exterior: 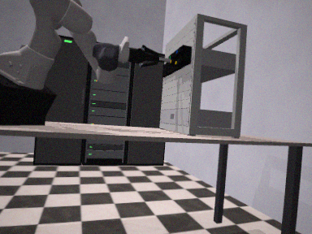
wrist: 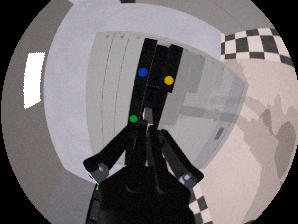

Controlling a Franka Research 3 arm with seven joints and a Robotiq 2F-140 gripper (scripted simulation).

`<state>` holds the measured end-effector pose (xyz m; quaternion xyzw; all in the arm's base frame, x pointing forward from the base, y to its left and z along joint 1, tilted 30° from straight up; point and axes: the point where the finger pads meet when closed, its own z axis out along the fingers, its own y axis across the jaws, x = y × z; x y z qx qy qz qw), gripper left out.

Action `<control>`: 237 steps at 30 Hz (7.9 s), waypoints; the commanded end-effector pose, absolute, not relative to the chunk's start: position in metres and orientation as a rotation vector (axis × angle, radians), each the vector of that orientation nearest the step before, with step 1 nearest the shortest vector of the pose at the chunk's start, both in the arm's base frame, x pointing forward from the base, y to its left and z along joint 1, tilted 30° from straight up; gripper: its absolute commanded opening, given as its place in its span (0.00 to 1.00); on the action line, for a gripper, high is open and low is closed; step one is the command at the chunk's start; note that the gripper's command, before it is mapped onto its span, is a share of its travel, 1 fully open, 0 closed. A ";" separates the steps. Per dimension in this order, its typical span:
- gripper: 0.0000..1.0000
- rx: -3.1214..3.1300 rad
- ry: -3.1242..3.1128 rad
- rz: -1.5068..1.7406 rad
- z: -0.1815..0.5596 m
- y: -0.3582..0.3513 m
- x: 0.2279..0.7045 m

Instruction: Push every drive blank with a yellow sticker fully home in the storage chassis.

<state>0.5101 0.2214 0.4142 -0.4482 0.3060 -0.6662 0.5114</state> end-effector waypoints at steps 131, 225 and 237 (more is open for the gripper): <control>0.00 -1.077 0.738 -1.598 0.429 0.227 0.546; 0.00 -1.077 0.738 -1.598 0.400 0.224 0.480; 0.00 -1.077 0.738 -1.598 0.398 0.221 0.476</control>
